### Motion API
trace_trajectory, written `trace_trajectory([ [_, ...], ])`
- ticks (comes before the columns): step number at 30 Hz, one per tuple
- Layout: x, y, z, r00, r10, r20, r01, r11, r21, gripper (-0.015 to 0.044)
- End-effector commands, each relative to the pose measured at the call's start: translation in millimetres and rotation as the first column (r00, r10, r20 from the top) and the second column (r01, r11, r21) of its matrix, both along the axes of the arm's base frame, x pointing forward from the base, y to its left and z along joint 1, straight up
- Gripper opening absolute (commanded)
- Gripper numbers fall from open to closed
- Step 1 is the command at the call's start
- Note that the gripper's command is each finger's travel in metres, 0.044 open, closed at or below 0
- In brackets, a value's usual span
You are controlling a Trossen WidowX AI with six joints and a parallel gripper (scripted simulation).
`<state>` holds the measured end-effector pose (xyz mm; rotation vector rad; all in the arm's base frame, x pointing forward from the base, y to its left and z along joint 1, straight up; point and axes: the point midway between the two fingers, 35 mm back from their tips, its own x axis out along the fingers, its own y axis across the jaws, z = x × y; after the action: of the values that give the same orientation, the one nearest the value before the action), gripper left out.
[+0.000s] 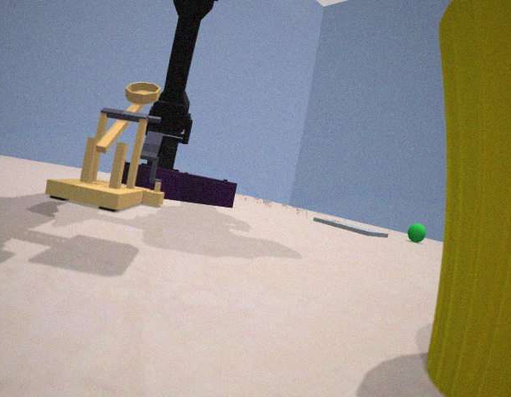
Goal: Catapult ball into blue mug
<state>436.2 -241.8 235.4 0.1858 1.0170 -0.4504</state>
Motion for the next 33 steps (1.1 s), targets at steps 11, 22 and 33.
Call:
trace_trajectory([
  [11, -1, -47, 33, 0.974, -0.138, 0.178, 0.133, 0.99, 0.04, 0.044],
  [22, -1, -47, 33, 0.974, -0.138, 0.178, 0.133, 0.99, 0.04, 0.044],
  [33, -2, -47, 33, 0.976, -0.135, 0.173, 0.131, 0.991, 0.032, 0.044],
])
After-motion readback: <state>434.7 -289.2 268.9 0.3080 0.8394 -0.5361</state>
